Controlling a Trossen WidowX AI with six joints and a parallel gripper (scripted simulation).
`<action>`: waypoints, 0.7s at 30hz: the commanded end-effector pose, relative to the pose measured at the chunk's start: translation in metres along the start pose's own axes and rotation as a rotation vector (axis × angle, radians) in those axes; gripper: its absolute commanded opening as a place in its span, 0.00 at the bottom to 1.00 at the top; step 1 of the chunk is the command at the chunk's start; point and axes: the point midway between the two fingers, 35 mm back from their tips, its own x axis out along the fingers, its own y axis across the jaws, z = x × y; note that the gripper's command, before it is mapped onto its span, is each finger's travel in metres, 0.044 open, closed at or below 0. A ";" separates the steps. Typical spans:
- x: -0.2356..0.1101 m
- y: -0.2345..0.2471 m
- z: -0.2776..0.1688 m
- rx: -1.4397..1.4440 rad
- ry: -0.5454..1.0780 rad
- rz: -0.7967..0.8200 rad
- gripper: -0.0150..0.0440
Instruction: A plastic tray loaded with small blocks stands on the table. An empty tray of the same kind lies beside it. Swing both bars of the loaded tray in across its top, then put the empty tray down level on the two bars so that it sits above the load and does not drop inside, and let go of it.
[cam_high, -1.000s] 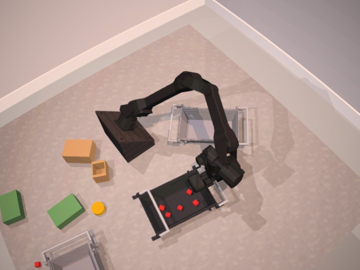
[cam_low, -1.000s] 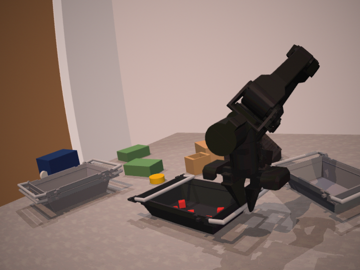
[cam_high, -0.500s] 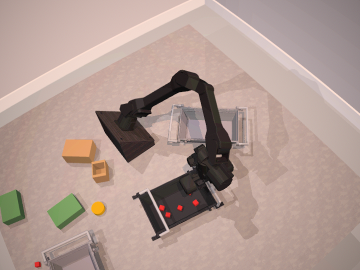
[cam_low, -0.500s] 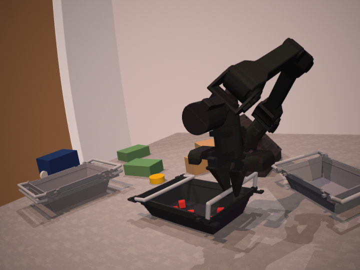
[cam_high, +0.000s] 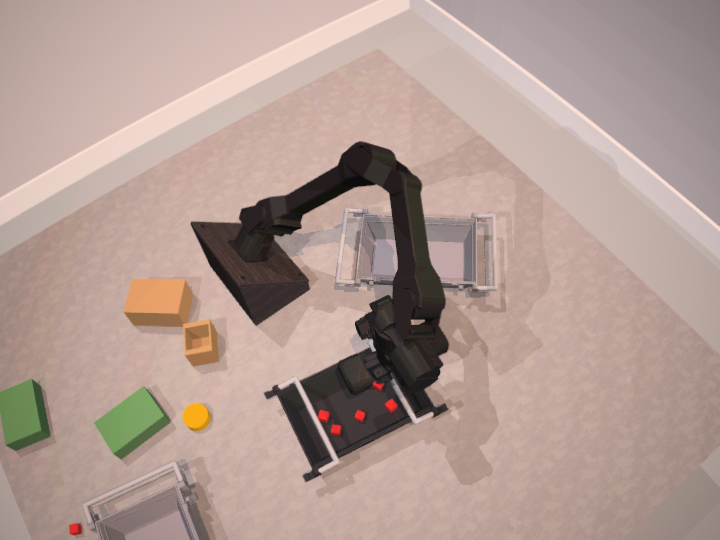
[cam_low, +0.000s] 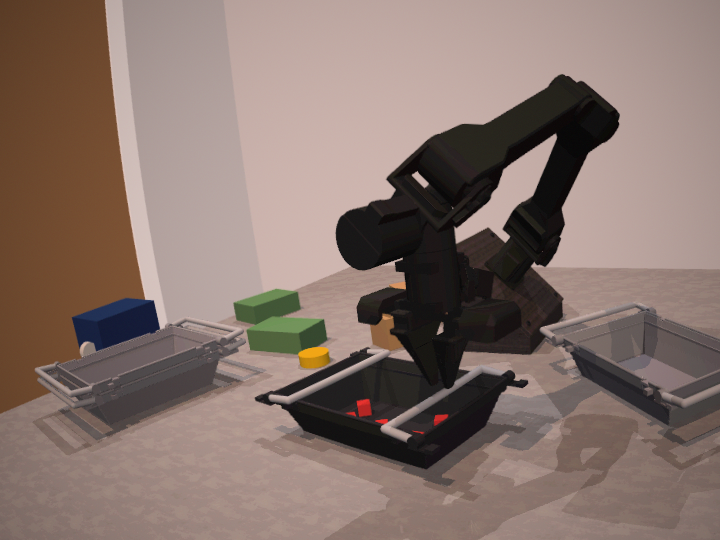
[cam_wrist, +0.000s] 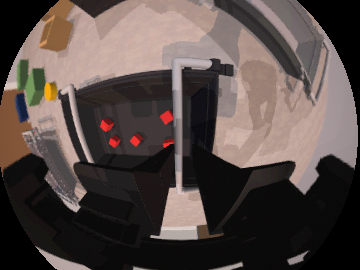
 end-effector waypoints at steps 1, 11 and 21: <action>-0.022 -0.004 -0.003 -0.012 0.035 0.011 0.40; -0.014 -0.002 -0.002 -0.003 0.024 0.003 0.40; -0.014 -0.002 -0.002 -0.003 0.024 0.003 0.40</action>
